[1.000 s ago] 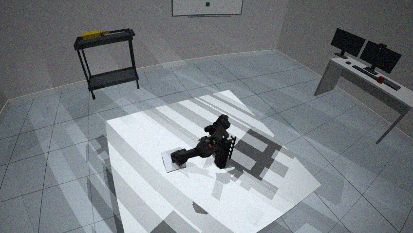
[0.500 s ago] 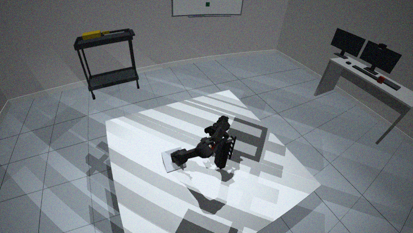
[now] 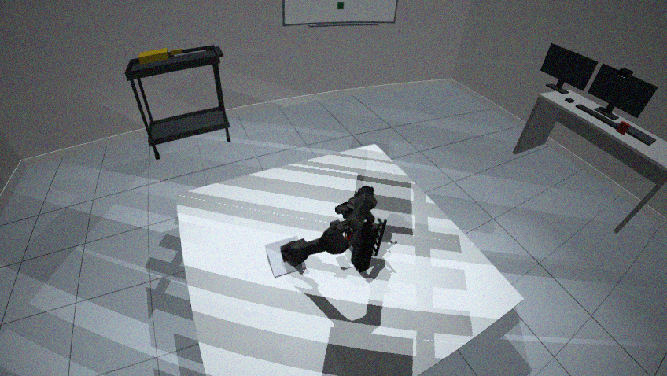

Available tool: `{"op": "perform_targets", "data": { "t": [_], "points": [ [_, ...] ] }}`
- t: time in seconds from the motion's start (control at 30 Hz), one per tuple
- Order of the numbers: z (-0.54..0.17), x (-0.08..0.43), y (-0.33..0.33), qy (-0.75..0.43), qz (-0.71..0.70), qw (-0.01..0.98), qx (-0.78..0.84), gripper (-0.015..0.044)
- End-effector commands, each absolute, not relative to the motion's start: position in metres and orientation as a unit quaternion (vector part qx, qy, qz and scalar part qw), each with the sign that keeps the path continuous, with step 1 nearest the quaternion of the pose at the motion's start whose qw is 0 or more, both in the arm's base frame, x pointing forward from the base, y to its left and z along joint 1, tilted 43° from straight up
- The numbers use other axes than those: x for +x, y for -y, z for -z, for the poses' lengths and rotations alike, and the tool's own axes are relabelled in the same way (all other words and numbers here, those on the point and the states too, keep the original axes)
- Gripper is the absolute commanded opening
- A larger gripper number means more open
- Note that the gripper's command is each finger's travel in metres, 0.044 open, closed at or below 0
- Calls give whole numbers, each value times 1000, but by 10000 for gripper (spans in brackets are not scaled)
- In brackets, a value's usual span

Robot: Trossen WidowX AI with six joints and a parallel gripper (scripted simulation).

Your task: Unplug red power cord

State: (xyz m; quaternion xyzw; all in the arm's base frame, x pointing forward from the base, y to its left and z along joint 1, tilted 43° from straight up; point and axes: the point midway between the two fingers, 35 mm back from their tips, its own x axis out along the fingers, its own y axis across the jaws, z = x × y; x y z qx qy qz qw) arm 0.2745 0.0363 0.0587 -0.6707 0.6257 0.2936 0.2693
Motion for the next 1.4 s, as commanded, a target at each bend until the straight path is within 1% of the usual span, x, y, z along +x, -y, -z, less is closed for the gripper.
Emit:
{"op": "perform_targets", "data": {
  "t": [0.0,0.8,0.93,1.23,1.37],
  "points": [
    [-53,275,-43,-625,-295,270,-671,0],
    [-28,272,-74,-623,-296,272,-671,0],
    [-34,272,-64,-624,-294,271,-672,105],
    [-34,272,-64,-624,-294,271,-672,341],
    [-22,272,-85,-623,-295,272,-671,440]
  ]
}}
